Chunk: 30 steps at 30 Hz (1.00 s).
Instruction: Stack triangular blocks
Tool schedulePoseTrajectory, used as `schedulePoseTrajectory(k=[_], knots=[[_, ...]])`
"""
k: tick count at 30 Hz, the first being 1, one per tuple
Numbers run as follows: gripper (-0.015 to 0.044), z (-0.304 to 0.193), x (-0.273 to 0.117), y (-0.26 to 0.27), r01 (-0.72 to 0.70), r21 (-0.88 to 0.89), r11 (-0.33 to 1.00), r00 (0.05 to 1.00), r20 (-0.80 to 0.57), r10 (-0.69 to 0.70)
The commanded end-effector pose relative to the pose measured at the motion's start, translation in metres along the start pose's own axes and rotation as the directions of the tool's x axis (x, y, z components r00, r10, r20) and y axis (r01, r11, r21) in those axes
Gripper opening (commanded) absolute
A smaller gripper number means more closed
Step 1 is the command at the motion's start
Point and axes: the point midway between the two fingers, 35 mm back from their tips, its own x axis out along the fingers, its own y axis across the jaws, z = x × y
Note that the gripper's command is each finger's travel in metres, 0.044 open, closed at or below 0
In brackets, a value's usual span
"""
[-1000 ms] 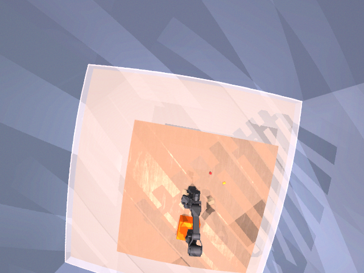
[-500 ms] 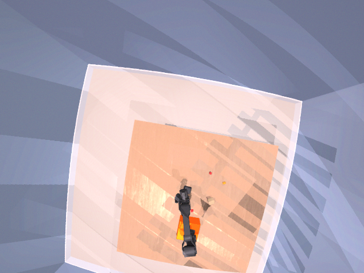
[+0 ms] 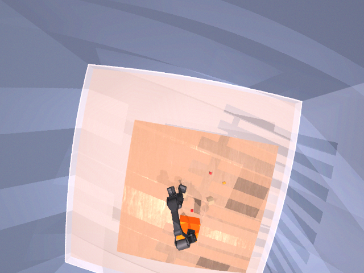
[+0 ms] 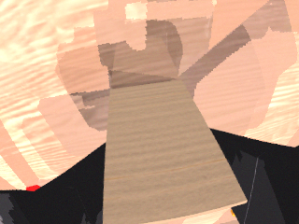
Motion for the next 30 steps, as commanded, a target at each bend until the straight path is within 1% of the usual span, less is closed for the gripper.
schedulePoseTrajectory(k=[1, 8, 17, 18, 30], knots=[[0.0, 0.008, -0.004, -0.001, 0.007, 0.0, 1.0, 0.992, -0.123, -0.007], [0.0, 0.02, -0.007, -0.001, 0.006, 0.0, 1.0, 0.954, -0.301, -0.006], [0.0, 0.036, -0.008, -0.001, -0.01, -0.012, 1.0, 0.865, -0.501, 0.002], [0.0026, 0.03, -0.008, 0.0, -0.007, -0.003, 1.0, 0.906, -0.424, 0.005], [0.0341, 0.03, -0.008, 0.0, -0.007, -0.003, 1.0, 0.906, -0.424, 0.005]])
